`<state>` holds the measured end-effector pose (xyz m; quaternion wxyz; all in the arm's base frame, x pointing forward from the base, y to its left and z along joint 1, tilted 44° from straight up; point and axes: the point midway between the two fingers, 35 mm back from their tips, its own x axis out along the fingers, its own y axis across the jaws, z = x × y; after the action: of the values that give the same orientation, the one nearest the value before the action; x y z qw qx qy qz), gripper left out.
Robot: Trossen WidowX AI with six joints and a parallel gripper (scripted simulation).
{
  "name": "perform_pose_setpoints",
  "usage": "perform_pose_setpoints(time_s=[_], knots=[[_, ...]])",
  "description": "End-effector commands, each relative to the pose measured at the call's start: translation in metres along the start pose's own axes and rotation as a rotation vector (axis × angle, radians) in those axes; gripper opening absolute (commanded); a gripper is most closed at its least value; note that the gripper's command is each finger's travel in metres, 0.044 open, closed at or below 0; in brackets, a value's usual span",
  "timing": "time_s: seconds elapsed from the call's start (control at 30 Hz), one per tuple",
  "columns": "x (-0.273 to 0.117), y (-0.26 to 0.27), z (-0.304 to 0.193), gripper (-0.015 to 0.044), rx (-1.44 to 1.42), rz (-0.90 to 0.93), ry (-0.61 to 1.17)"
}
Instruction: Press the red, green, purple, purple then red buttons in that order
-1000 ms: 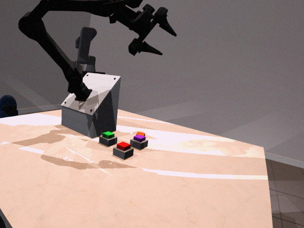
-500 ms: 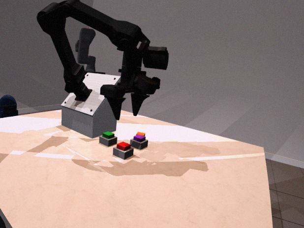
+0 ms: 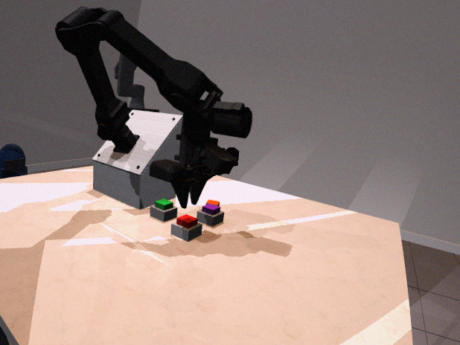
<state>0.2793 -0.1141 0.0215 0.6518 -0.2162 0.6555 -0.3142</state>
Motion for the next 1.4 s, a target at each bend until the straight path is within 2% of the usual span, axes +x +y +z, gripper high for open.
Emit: perform_pose_setpoints(time_s=[0.0,0.3,0.93,1.37], knots=[[0.002,-0.001,-0.001,0.002,-0.006,-0.007,0.0],[0.003,-0.001,-0.001,0.002,-0.006,-0.007,0.0],[0.033,-0.001,-0.001,0.002,-0.006,-0.008,0.0],[0.034,-0.001,-0.001,0.002,-0.006,-0.008,0.0]])
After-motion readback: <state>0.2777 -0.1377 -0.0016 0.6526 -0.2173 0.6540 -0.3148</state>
